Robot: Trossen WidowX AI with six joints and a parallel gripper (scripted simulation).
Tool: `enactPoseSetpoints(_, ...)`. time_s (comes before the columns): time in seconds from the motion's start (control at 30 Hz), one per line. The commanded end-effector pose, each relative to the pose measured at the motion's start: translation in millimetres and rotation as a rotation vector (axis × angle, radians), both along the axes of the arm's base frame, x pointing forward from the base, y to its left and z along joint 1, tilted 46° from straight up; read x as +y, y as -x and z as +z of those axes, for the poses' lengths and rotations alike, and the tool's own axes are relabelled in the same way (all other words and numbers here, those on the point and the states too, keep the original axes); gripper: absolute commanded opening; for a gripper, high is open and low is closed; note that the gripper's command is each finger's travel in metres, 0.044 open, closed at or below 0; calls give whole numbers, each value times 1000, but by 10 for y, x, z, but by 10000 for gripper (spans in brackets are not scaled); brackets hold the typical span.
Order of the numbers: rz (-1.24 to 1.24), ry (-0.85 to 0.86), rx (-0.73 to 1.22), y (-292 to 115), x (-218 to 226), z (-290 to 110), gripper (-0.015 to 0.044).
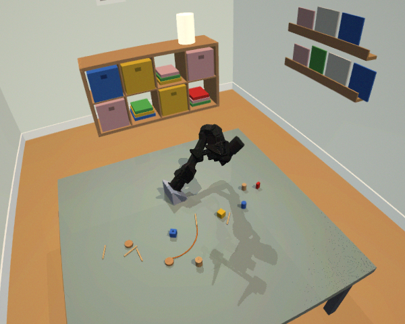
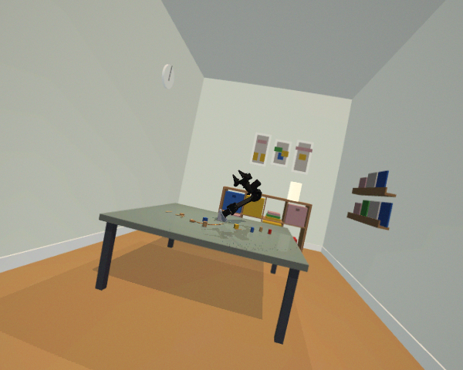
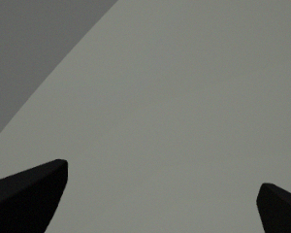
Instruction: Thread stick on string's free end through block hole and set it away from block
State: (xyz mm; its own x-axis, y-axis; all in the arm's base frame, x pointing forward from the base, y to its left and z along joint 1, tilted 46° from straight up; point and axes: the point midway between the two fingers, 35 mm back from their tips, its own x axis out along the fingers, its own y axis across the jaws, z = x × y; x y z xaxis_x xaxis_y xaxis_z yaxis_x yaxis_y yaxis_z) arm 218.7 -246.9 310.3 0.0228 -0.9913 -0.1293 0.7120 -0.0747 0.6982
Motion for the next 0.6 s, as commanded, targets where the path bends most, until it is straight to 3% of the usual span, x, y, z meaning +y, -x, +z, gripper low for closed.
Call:
enactPoseSetpoints(0.0, 0, 0, 0, 0, 0, 0, 426)
enactPoseSetpoints(0.1, 35, -24, 96, -72, -34, -86, 440)
enactPoseSetpoints(0.37, 574, -304, 1113, -619, -256, -1328, 440)
enactPoseSetpoints(0.57, 1033, -425, 1547, -679, -185, -2101, 440)
